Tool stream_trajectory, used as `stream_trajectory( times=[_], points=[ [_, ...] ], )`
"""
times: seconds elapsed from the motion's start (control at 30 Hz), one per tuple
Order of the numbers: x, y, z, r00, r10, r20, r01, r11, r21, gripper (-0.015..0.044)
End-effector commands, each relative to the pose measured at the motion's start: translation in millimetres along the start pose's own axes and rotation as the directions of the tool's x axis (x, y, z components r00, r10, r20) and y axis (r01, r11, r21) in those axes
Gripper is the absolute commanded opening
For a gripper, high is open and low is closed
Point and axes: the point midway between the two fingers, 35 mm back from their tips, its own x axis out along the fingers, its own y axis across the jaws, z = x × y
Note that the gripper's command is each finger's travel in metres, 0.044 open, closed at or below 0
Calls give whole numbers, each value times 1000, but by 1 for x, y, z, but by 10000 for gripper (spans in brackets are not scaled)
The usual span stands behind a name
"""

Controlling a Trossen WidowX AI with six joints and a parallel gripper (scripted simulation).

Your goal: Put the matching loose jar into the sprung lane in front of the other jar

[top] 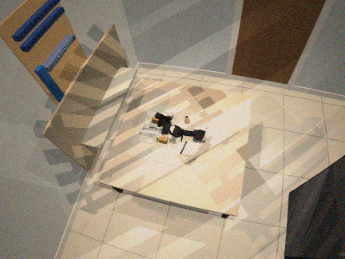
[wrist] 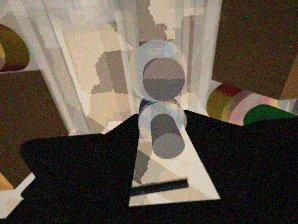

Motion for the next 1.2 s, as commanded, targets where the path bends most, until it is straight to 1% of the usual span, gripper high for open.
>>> stream_trajectory(
  times=[0.0, 1.17],
  points=[
    [2, 4, 2, 1000, 11, 7, -11, 1000, -13, 0],
    [2, 4, -4, 1000, 11, 7, -11, 1000, -13, 0]
  ],
)
